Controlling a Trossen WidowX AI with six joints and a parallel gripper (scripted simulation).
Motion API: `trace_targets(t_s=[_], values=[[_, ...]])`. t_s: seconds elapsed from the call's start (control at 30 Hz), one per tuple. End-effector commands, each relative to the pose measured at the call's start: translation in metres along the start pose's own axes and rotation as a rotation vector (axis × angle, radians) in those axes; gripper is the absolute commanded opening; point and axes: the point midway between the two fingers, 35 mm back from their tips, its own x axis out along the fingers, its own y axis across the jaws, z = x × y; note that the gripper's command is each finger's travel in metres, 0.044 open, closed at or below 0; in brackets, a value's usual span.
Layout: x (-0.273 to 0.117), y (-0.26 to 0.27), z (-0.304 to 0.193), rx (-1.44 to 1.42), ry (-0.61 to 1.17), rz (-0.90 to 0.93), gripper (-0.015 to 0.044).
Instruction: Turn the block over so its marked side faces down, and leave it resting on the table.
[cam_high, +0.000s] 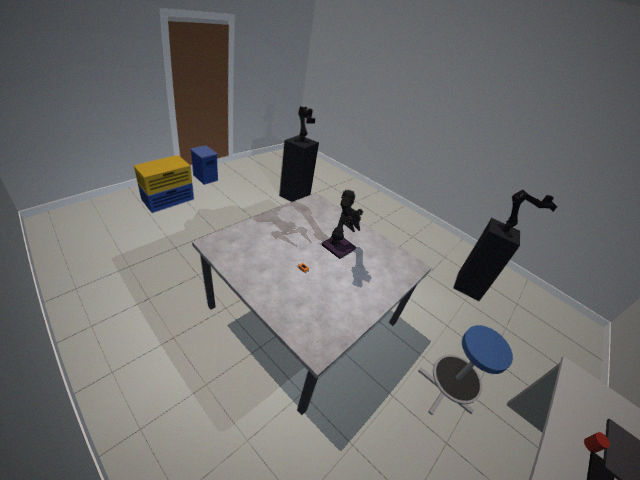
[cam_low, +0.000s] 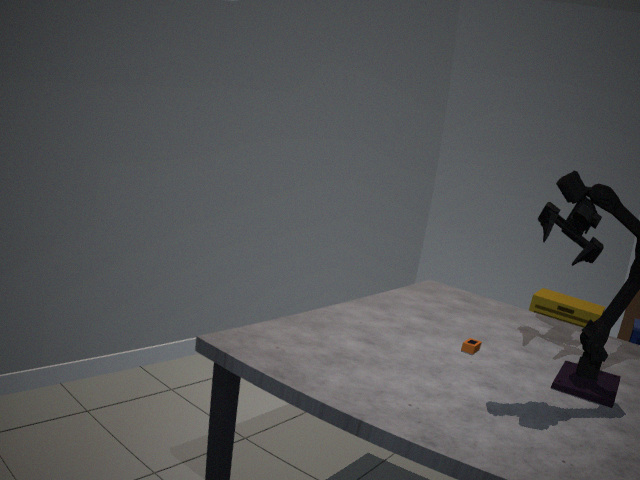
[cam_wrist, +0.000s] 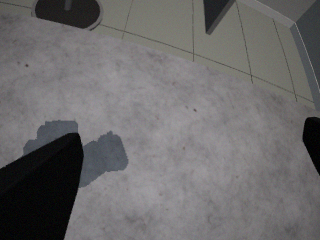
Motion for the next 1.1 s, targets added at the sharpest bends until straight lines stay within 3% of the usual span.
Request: trace_targets(t_s=[0.0,0.33,0.5,0.7,1.07], values=[[0.022,-0.041,-0.052,0.312,0.174,-0.042,0.0440],[0.045,-0.101,-0.207,1.056,0.553,-0.236,0.0440],[0.044,-0.106,-0.256,1.262,0.667,-0.309,0.0440],[0.039,-0.093,-0.357,1.678,0.937,-0.485,0.0440],[0.056,-0.080,-0.386,1.724,0.970,-0.509,0.0440]])
